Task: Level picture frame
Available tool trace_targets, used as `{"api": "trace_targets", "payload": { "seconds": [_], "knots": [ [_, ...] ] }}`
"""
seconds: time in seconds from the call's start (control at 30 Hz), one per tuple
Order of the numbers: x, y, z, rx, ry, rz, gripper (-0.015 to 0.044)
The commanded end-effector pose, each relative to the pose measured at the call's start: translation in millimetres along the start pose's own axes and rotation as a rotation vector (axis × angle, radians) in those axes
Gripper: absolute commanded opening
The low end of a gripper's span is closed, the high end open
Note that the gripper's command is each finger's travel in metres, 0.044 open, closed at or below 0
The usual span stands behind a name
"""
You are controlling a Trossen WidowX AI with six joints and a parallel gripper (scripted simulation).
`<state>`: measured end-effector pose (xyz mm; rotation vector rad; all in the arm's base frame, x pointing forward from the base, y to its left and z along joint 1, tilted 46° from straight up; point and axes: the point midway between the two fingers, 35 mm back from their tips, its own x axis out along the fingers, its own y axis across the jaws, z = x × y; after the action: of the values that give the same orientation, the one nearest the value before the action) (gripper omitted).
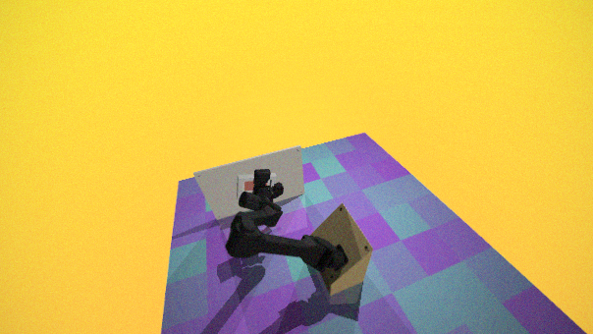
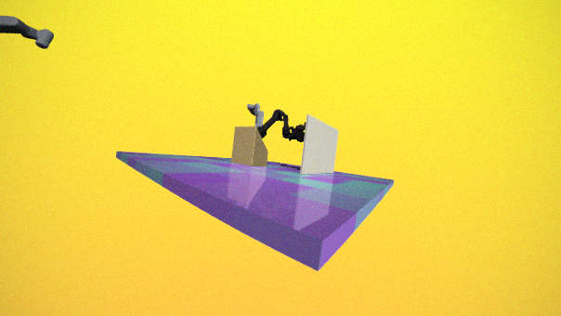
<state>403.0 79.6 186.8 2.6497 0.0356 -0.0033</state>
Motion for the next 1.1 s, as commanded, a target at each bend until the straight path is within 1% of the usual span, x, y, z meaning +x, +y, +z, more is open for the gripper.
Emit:
{"api": "trace_targets", "payload": {
  "seconds": [0.0,1.07],
  "knots": [
    [-0.1,5.5,-3.6,-0.001,0.007,0.019,0.0],
    [-0.1,5.4,-9.6,-0.001,0.007,0.019,0.0]
  ]
}}
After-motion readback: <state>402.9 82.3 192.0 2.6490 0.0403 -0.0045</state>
